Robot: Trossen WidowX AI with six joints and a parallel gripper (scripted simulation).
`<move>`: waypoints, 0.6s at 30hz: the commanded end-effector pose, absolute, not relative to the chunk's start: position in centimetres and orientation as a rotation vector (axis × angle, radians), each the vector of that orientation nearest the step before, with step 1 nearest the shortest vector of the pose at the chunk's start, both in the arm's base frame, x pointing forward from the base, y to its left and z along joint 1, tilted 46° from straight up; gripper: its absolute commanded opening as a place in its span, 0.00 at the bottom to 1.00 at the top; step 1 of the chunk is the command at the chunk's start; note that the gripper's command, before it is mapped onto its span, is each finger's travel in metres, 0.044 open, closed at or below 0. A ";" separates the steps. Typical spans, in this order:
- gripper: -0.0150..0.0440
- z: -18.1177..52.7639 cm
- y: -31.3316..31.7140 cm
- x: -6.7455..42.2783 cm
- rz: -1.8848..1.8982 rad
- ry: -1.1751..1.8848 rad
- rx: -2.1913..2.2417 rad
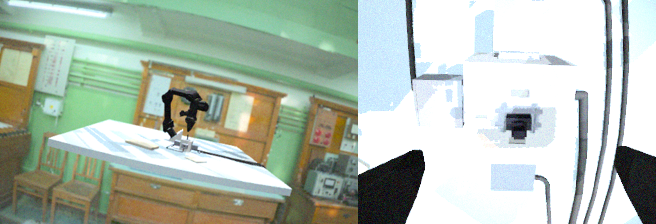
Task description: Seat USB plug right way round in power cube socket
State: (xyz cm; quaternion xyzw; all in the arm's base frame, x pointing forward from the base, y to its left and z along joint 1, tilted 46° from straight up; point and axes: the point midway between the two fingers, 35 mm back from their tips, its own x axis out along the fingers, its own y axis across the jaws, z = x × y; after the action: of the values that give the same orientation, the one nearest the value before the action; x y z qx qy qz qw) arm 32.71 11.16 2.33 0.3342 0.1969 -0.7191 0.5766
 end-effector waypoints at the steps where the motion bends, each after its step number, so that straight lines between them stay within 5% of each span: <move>1: 1.00 2.1 10.9 32.6 -1.679 0.453 0.777; 18: 1.00 0.9 9.7 32.4 -1.679 0.452 0.777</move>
State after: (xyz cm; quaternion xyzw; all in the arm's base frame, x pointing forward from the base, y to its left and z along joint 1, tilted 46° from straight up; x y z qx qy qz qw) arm 32.46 9.99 1.11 0.3345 0.1934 -0.7194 0.5772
